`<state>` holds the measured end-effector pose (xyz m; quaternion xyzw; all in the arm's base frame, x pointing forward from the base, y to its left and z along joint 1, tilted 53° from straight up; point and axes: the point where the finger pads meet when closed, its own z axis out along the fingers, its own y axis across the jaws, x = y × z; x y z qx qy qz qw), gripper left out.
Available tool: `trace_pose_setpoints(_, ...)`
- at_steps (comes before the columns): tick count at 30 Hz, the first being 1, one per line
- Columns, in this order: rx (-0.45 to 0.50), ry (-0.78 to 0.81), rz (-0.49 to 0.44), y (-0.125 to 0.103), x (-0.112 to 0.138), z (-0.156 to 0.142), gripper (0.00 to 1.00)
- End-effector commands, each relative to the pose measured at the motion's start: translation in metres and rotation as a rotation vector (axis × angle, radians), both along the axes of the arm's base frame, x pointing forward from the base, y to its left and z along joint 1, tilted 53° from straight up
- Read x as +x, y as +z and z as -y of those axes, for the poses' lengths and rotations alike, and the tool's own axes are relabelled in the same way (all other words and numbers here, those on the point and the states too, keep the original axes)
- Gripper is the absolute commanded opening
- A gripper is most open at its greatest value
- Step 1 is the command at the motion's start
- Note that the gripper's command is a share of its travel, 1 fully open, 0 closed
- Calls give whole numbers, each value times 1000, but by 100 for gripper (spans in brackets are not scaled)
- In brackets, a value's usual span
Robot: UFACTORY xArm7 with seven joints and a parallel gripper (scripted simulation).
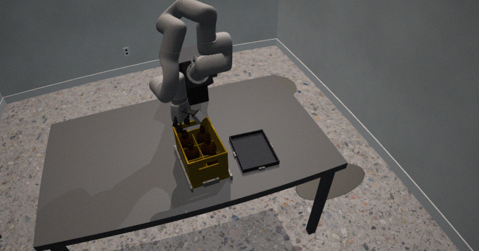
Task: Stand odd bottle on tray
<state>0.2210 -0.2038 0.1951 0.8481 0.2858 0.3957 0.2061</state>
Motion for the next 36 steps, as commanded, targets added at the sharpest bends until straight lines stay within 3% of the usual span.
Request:
trace_pose_setpoints(1,-1,-1,1,1,0,1,65)
trace_pose_setpoints(36,-1,-1,1,-1,2,2,65)
